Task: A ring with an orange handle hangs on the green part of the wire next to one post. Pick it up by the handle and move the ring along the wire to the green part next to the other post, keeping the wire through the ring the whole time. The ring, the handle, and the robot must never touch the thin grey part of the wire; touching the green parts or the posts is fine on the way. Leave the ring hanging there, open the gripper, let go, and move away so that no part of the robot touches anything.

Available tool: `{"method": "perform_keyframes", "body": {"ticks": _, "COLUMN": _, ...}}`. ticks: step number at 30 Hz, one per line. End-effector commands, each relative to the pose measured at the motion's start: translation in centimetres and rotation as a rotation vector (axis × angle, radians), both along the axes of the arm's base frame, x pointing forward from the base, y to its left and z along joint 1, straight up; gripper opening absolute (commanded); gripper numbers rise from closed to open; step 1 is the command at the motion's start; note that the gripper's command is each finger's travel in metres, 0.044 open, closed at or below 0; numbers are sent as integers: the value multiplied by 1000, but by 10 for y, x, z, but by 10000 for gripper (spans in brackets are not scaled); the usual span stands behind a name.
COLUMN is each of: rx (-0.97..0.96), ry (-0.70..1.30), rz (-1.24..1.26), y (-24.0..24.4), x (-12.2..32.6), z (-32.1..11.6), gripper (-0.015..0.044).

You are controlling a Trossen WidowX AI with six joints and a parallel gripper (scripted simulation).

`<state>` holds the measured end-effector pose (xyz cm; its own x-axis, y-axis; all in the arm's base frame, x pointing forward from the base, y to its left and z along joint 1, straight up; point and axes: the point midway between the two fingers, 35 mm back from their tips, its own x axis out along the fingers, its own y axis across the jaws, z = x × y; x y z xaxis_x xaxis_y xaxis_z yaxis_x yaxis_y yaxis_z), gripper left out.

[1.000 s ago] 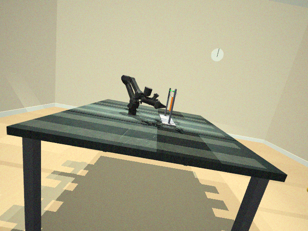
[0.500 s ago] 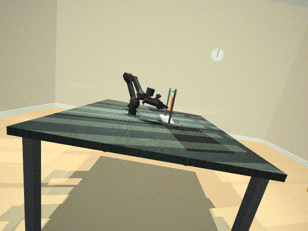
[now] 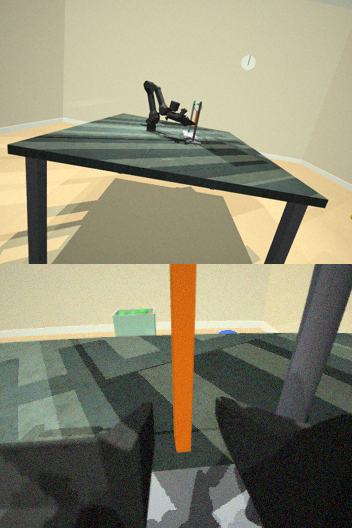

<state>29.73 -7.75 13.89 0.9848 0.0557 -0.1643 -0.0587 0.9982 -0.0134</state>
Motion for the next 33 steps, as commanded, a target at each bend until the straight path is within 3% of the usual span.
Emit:
{"method": "perform_keyframes", "body": {"ticks": 1, "rx": 5, "ry": -1, "rz": -4, "y": -1, "x": 7, "z": 0, "gripper": 160}}
{"method": "perform_keyframes", "body": {"ticks": 33, "rx": 6, "ry": -4, "rz": -4, "y": 4, "x": 27, "z": -7, "gripper": 160}}
